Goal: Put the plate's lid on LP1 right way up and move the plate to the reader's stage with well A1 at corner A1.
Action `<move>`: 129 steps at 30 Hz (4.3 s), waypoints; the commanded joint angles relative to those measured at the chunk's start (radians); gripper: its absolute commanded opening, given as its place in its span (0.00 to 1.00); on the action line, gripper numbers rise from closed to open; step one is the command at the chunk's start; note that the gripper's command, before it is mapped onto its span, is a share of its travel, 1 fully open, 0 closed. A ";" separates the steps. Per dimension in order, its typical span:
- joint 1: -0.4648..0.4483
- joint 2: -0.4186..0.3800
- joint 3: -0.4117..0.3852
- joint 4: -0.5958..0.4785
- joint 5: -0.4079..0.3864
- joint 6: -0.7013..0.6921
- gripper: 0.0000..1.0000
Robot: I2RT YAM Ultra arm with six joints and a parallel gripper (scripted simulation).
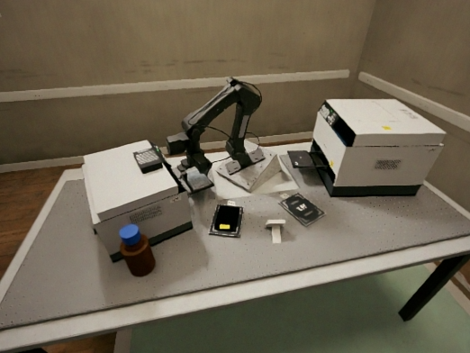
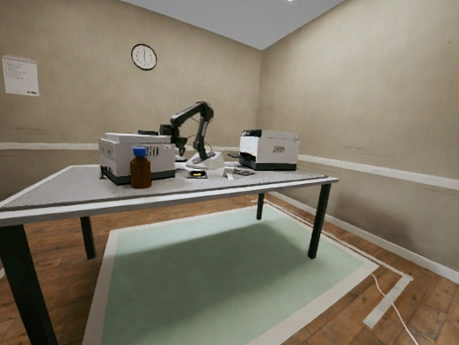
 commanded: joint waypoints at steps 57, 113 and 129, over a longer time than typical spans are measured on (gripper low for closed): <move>-0.011 -0.019 0.030 -0.027 -0.006 -0.002 0.86; -0.025 -0.037 0.084 -0.092 -0.026 -0.032 0.86; -0.029 -0.060 0.087 -0.093 -0.023 -0.004 0.86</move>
